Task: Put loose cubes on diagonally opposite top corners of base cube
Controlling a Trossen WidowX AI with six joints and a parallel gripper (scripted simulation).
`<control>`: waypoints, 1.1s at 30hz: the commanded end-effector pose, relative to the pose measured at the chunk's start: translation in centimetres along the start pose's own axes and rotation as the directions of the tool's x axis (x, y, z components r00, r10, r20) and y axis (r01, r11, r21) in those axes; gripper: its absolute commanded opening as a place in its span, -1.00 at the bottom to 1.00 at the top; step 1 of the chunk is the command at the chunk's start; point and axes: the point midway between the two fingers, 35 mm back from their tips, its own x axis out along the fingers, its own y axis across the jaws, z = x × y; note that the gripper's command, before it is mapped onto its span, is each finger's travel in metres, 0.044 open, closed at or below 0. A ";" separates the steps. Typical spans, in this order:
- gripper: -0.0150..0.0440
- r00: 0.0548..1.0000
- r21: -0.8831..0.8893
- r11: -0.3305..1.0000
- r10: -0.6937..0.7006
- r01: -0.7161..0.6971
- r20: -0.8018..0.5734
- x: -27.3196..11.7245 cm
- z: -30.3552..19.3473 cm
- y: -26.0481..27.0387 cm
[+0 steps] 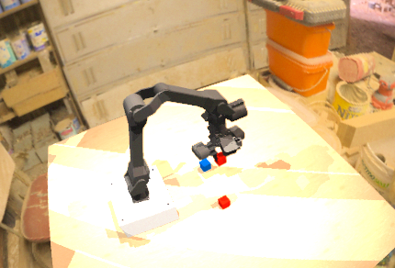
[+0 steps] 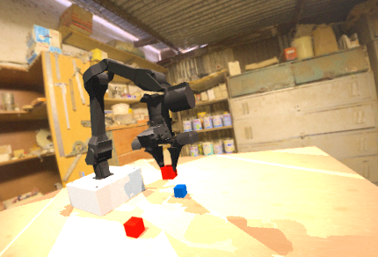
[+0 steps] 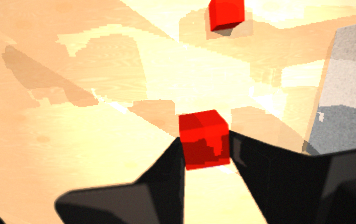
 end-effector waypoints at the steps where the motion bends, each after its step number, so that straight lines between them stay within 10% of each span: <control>1: -0.14 1.000 -0.117 0.993 0.001 -0.002 -0.004 0.5 -1.3 0.0; 22: -0.14 1.000 -0.669 0.743 0.000 -0.007 -0.010 3.5 -7.4 -0.9; 33: -0.14 1.000 -0.683 0.730 0.000 -0.007 -0.011 3.6 -7.6 -1.0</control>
